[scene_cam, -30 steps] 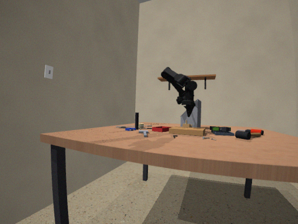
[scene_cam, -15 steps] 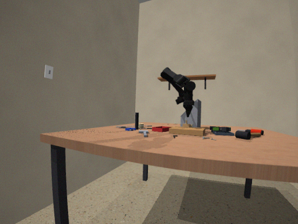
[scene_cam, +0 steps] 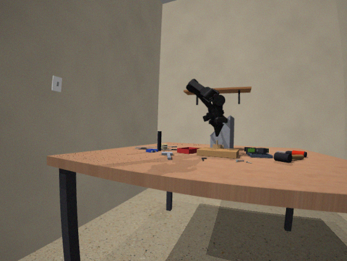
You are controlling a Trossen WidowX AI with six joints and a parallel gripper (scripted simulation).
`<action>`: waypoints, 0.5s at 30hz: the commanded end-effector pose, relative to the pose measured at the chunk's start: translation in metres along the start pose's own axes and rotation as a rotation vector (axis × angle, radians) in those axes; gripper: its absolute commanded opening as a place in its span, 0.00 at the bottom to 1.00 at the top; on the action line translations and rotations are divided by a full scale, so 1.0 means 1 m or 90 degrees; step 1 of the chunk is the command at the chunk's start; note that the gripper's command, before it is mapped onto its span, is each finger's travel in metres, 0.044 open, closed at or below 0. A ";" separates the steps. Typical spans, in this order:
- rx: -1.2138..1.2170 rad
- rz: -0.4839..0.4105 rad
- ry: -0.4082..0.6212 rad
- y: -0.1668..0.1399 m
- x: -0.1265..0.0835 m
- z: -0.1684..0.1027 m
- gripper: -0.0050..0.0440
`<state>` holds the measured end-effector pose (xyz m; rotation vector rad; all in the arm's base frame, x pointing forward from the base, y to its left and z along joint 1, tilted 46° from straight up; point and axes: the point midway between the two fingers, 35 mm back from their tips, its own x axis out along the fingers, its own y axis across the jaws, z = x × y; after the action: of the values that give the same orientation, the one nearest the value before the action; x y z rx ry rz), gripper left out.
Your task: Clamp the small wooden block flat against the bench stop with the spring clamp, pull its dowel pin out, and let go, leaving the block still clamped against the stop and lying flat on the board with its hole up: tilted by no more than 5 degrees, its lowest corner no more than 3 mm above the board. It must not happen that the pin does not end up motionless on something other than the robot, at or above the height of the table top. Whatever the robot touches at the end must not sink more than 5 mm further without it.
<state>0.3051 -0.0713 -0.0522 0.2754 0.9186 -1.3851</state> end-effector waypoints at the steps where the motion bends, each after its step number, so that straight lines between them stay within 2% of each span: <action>1: -0.026 0.001 -0.002 -0.003 -0.001 0.003 0.10; 15: -0.160 0.002 -0.002 -0.009 0.000 0.010 0.10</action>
<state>0.3018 -0.0779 -0.0455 0.1055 1.0645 -1.2667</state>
